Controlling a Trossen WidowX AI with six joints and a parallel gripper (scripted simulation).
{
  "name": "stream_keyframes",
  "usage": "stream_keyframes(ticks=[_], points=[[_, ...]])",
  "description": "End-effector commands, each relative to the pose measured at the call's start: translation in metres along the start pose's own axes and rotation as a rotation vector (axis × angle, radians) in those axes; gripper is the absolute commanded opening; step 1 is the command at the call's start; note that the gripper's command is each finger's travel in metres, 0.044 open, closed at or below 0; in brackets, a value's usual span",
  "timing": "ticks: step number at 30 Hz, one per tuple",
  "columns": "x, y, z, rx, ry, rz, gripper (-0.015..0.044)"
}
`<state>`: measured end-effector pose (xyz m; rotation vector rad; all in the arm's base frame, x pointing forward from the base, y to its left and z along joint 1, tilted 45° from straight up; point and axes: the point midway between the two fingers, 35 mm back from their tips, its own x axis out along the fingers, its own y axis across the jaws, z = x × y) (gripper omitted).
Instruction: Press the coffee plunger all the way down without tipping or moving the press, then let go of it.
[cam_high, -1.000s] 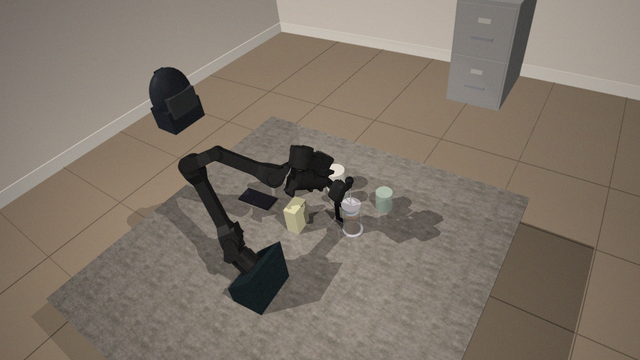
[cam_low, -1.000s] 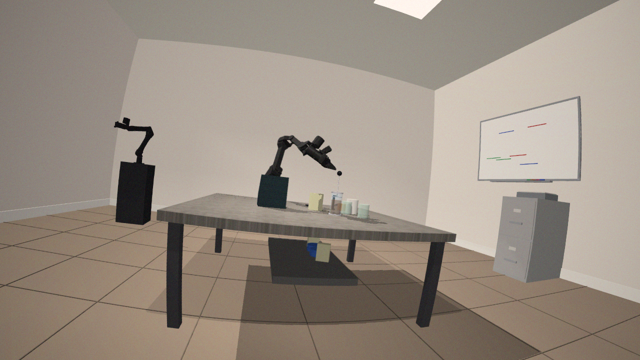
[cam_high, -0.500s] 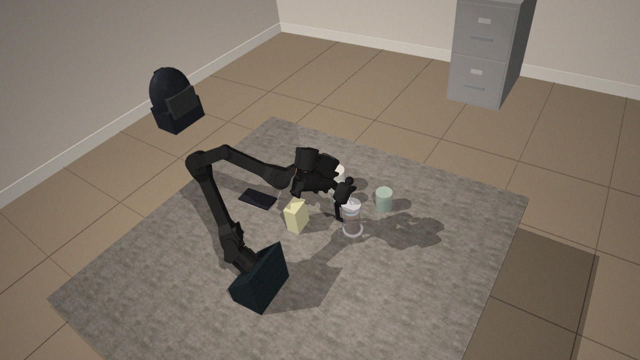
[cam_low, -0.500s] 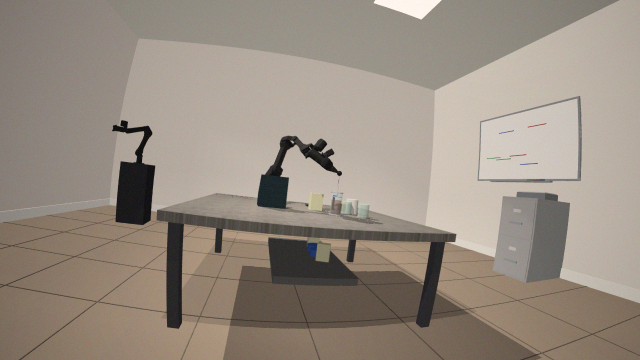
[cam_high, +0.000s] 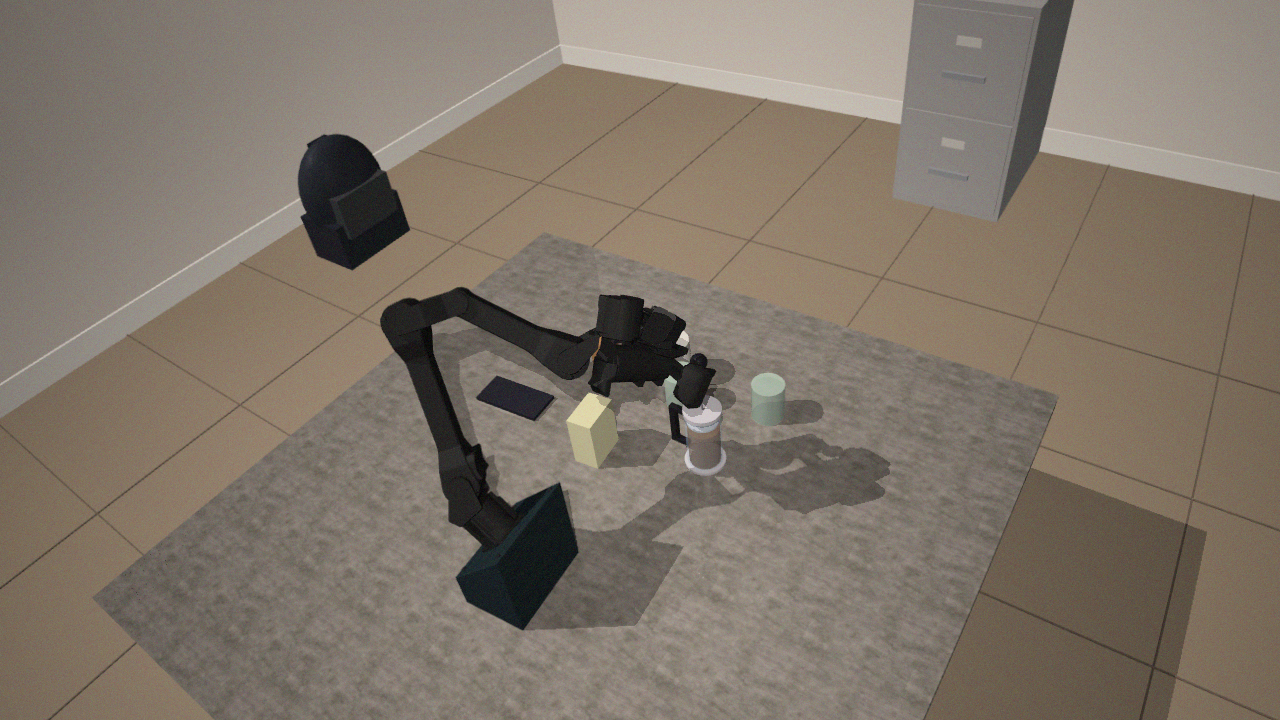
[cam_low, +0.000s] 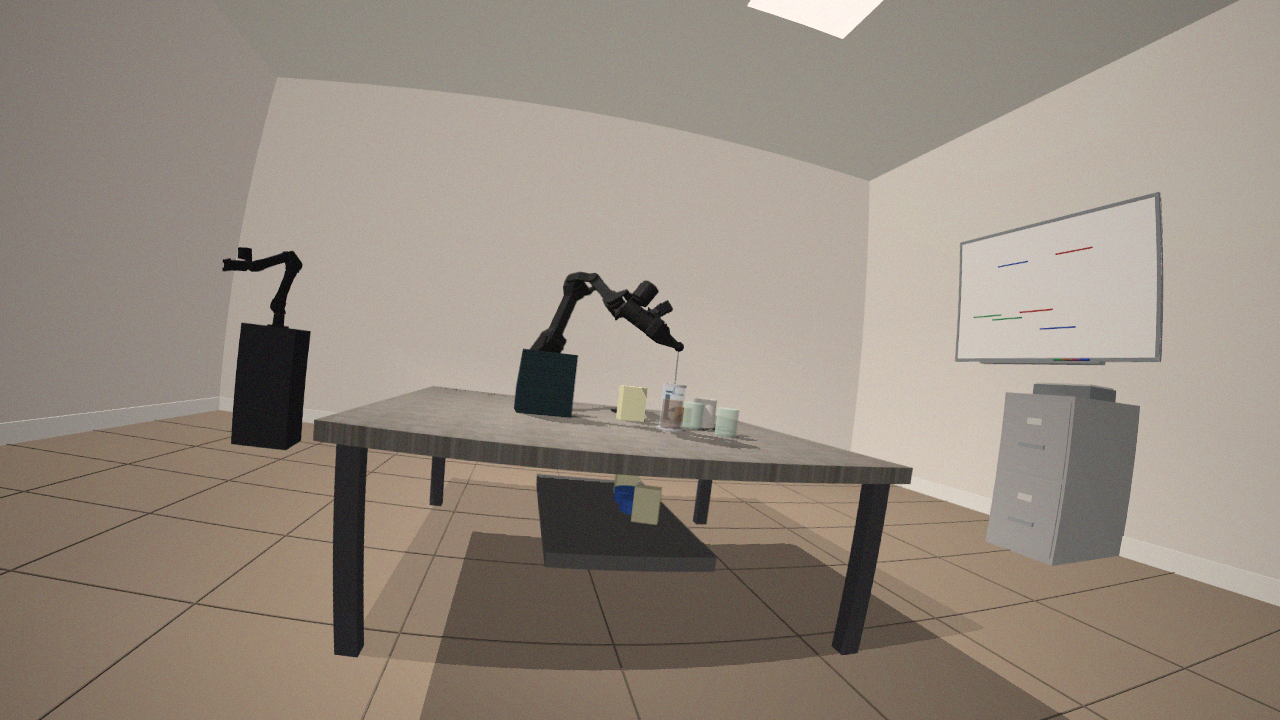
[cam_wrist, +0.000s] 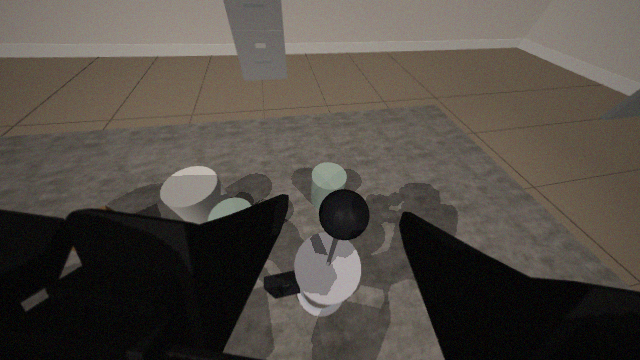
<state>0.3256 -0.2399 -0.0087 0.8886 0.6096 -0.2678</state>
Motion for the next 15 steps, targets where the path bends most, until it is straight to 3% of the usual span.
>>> stream_keyframes(ticks=[1, 6, 15], points=[[0.0005, 0.0002, 0.0041, -0.001, -0.009, -0.003, 0.0256], [0.0005, 0.0002, 0.0041, -0.001, -0.009, -0.003, 0.0125], [0.0005, 0.0002, 0.0041, -0.001, -0.009, -0.003, 0.0118]])
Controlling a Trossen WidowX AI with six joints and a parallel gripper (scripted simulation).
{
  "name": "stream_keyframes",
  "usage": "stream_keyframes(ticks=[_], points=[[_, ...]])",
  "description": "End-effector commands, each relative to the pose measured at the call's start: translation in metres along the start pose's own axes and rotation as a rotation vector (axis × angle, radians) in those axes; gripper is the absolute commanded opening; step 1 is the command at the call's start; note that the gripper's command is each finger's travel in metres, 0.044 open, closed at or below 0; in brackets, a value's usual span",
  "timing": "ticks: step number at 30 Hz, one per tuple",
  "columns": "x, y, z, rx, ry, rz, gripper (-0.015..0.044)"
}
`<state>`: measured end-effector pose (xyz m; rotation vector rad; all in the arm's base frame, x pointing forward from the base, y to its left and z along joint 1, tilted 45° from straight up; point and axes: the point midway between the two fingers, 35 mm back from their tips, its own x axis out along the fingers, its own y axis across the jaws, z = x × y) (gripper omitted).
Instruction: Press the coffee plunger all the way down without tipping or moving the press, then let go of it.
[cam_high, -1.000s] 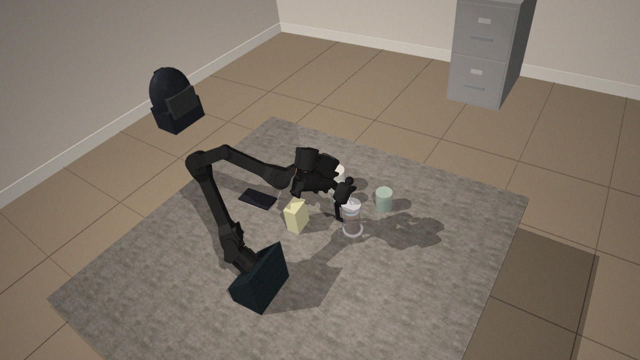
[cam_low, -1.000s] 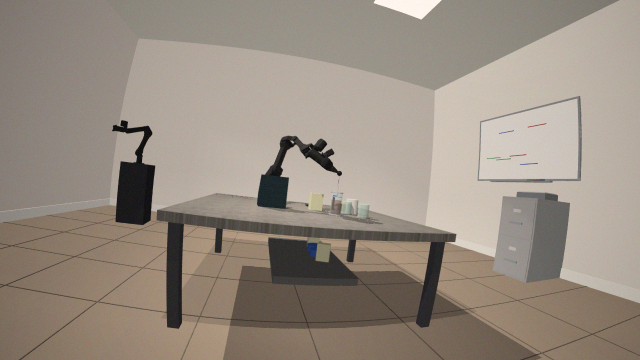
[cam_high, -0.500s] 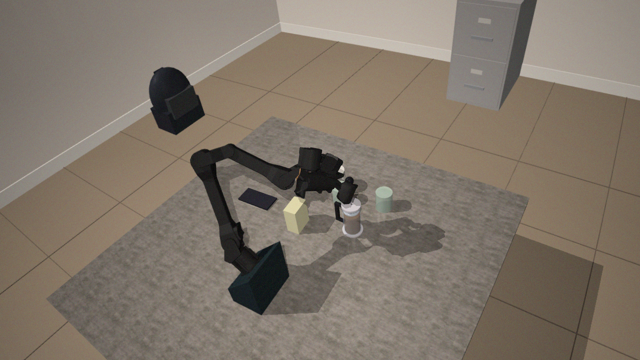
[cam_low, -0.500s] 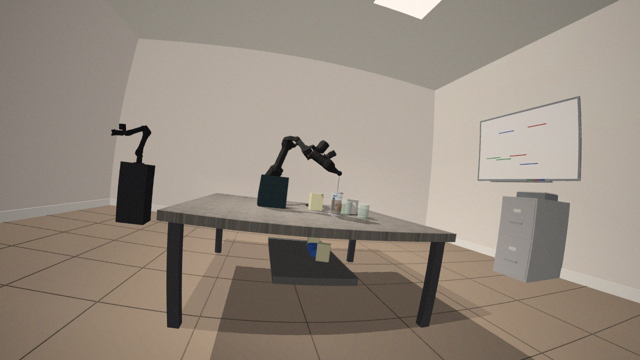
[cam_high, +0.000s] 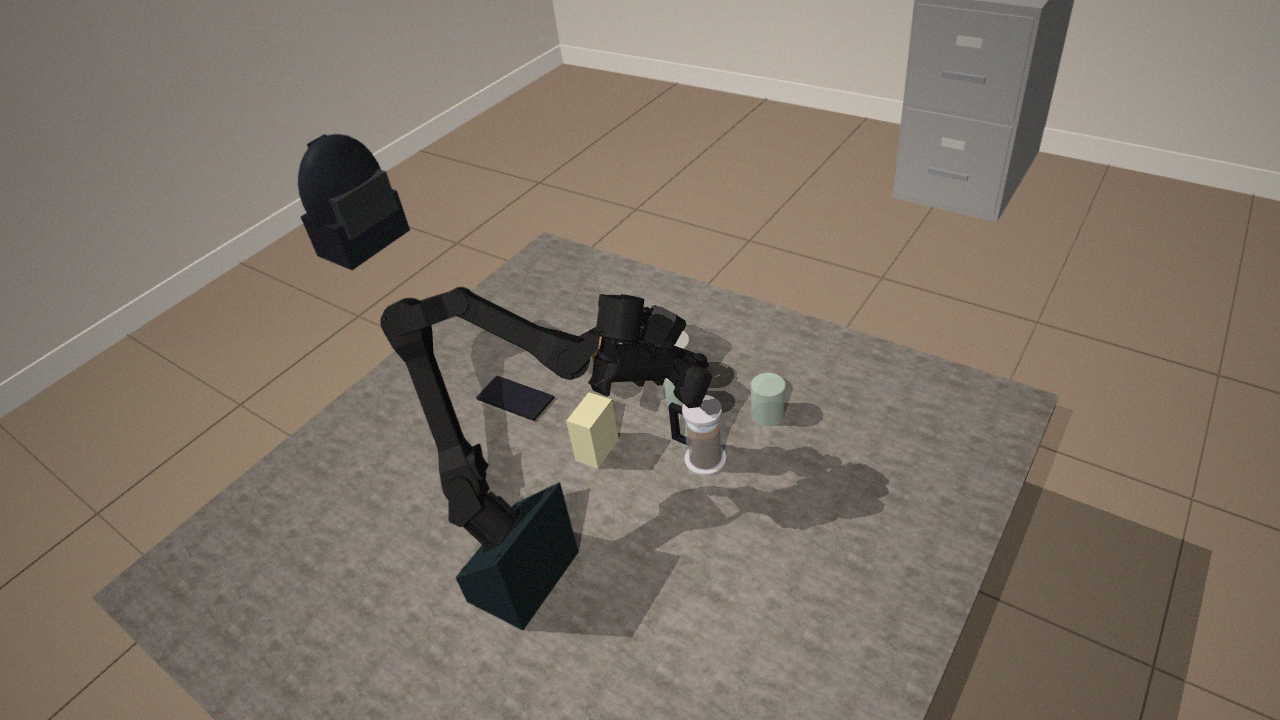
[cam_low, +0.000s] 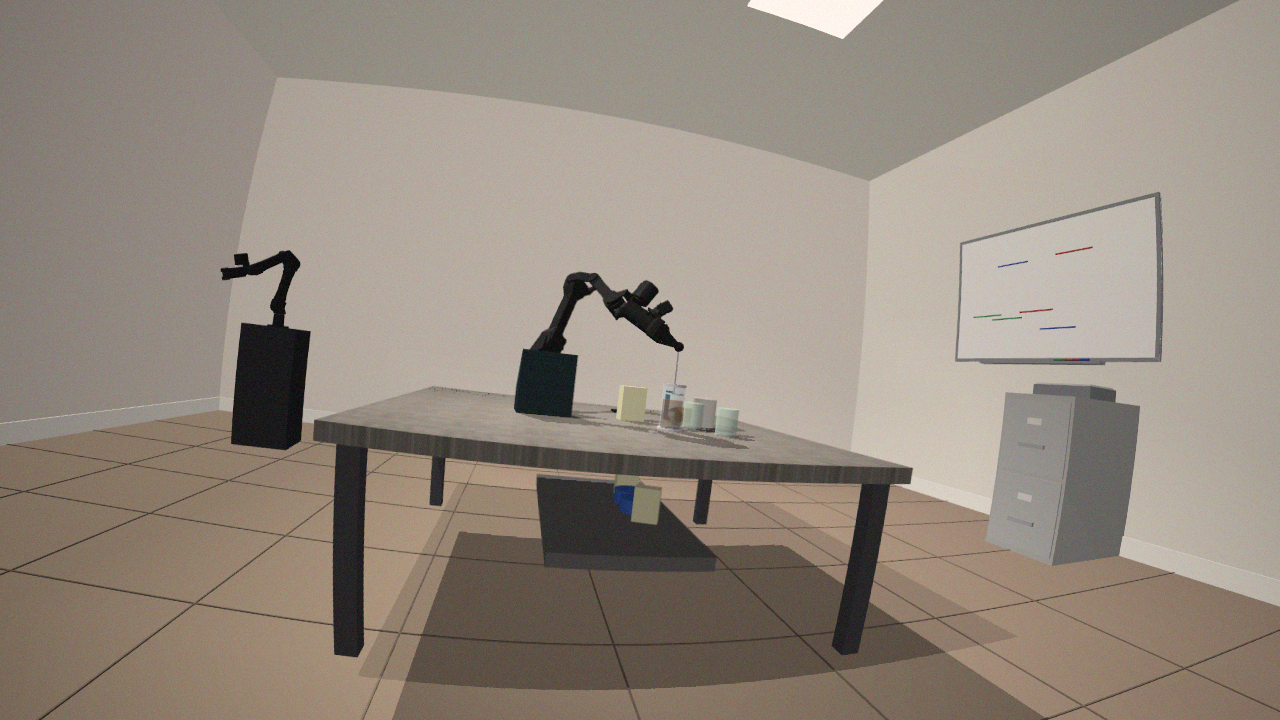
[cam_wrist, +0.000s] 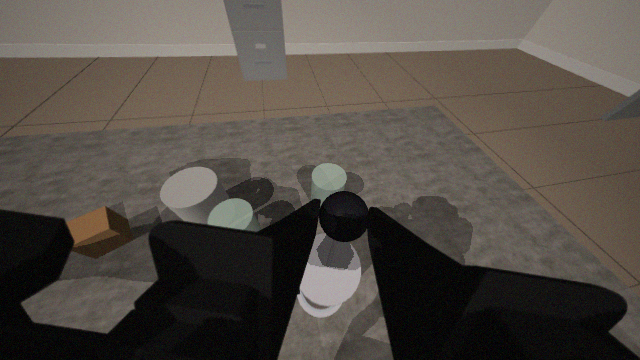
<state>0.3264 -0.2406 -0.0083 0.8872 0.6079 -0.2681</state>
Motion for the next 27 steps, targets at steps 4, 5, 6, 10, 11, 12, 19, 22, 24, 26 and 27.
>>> stream_keyframes(ticks=[4, 5, 6, 10, 11, 12, 19, 22, 24, 26, 27], points=[[0.002, 0.0, 0.001, 0.001, -0.007, -0.003, 0.0118], [0.003, 0.0, 0.0, 0.001, -0.007, -0.003, 0.0118], [0.004, 0.0, -0.001, 0.001, -0.007, -0.003, 0.0118], [0.008, -0.001, -0.006, 0.0, -0.006, -0.003, 0.0118], [0.009, -0.001, -0.008, 0.0, -0.006, -0.003, 0.0118], [0.01, -0.001, -0.009, 0.0, -0.006, -0.004, 0.0118], [0.018, -0.001, -0.018, 0.0, -0.006, -0.004, 0.0118], [0.021, -0.001, -0.022, 0.0, -0.005, -0.004, 0.0118], [0.023, -0.001, -0.024, 0.001, -0.005, -0.004, 0.0118], [0.025, -0.001, -0.027, 0.001, -0.005, -0.004, 0.0118], [0.027, -0.001, -0.028, 0.001, -0.005, -0.004, 0.0118]])
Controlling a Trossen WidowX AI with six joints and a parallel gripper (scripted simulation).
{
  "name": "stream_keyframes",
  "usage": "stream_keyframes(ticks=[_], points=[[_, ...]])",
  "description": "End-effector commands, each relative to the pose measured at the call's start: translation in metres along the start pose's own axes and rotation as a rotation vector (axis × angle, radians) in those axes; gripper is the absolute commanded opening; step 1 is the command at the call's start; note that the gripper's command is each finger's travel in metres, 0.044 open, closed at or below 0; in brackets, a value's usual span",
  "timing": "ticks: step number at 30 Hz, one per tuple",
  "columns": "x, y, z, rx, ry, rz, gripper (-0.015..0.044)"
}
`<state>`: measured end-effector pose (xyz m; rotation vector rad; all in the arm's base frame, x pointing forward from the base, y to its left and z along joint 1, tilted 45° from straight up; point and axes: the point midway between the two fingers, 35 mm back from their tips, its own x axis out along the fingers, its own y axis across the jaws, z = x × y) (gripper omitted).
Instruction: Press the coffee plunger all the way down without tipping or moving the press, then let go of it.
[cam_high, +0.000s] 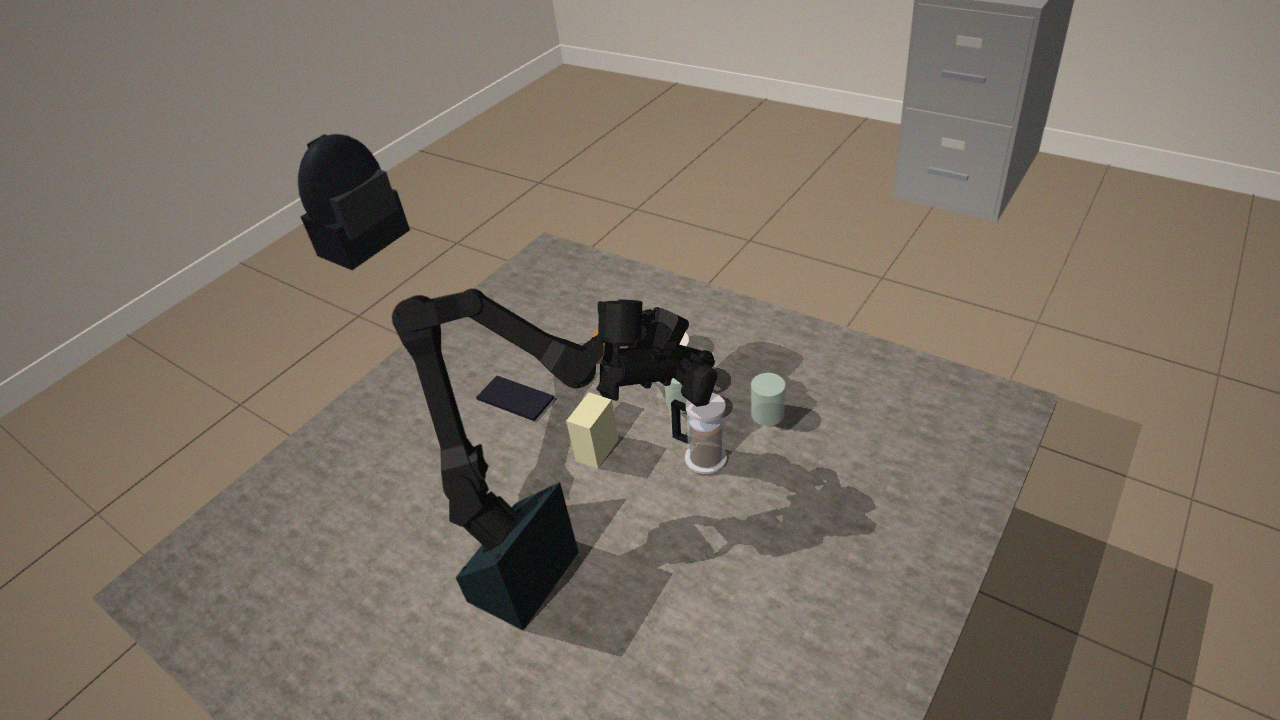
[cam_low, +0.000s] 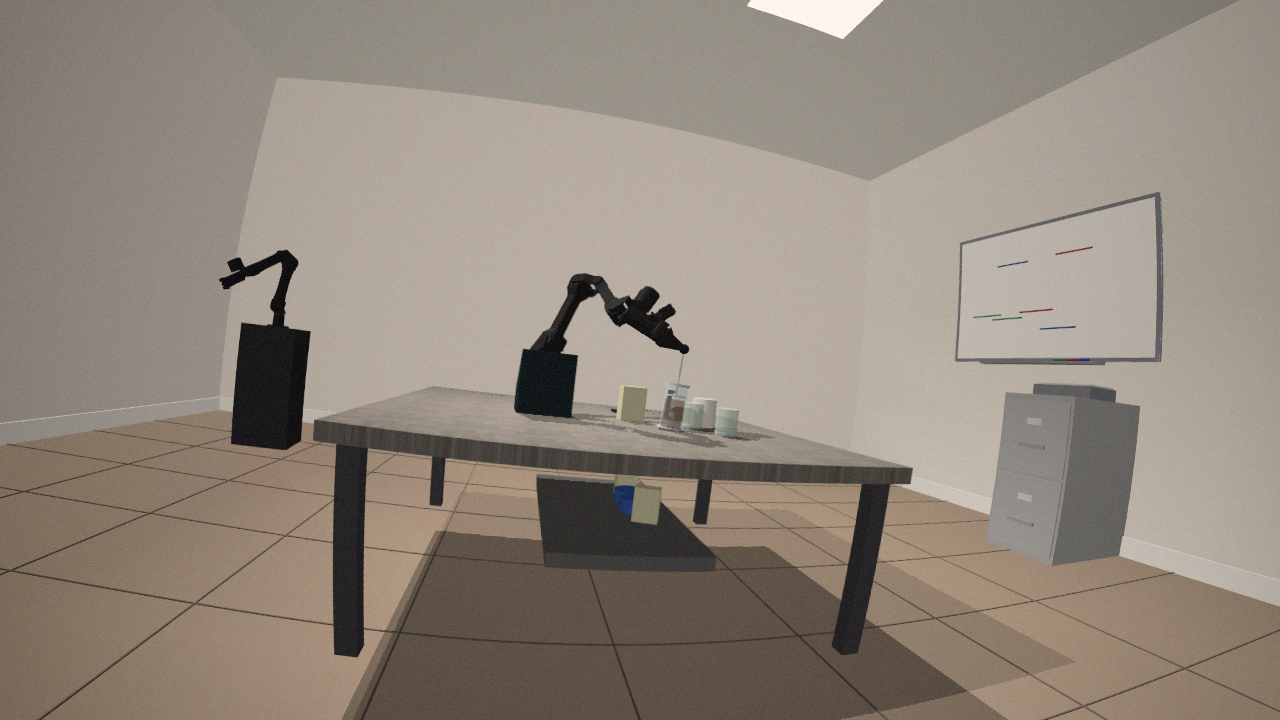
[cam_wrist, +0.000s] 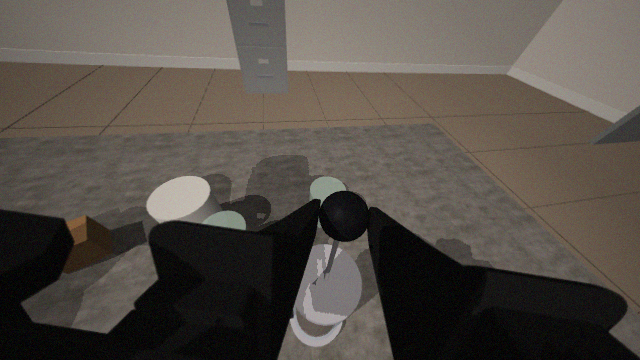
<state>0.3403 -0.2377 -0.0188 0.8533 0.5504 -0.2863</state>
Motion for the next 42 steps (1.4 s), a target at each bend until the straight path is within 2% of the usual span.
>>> stream_keyframes(ticks=[1, 27, 42], points=[[0.008, -0.002, -0.028, 0.024, 0.059, -0.005, 0.0118], [0.037, 0.001, -0.059, 0.026, 0.057, -0.003, 0.0118], [0.05, 0.001, -0.058, 0.026, 0.056, -0.001, 0.0118]])
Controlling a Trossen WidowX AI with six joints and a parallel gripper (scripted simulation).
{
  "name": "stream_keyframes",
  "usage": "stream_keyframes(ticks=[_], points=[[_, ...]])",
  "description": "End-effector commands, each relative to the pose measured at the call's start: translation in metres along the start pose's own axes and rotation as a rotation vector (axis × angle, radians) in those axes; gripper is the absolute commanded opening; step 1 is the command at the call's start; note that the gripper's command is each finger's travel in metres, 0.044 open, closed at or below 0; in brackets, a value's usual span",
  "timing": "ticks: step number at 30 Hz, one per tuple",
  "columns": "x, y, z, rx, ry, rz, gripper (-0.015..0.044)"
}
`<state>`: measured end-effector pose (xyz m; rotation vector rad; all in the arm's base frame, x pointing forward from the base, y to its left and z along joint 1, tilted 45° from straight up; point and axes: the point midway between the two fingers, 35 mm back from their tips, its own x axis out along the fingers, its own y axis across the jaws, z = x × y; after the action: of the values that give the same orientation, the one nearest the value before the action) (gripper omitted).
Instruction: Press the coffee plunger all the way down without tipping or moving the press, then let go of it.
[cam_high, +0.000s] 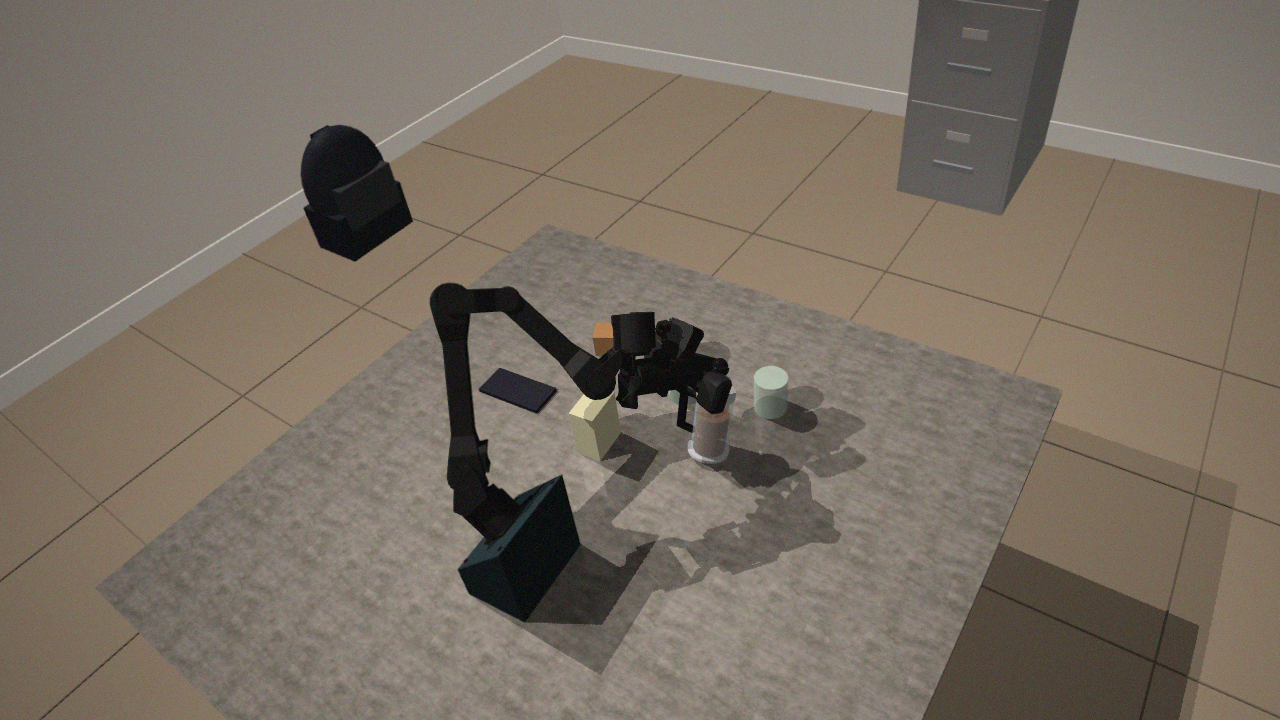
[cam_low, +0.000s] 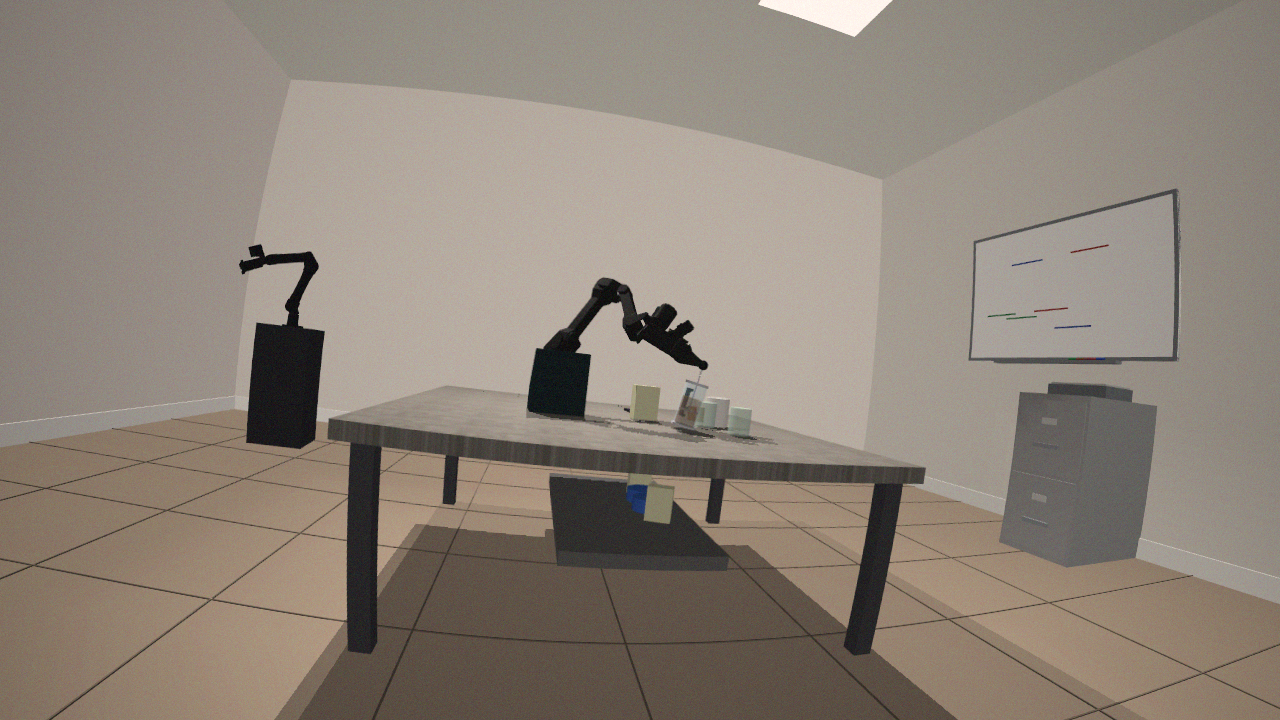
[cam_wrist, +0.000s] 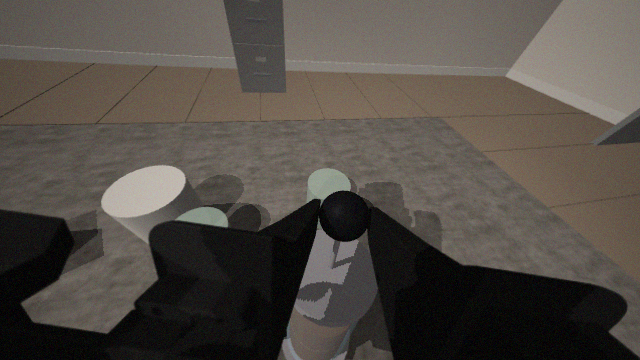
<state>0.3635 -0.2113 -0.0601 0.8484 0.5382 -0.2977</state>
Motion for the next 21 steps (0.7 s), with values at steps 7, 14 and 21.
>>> stream_keyframes(ticks=[7, 14, 21], points=[[0.0103, 0.0003, -0.0216, 0.027, 0.071, 0.005, 0.0118], [0.012, -0.0002, -0.0204, 0.026, 0.071, 0.005, 0.0118], [0.0135, -0.0006, -0.0191, 0.026, 0.071, 0.005, 0.0118]])
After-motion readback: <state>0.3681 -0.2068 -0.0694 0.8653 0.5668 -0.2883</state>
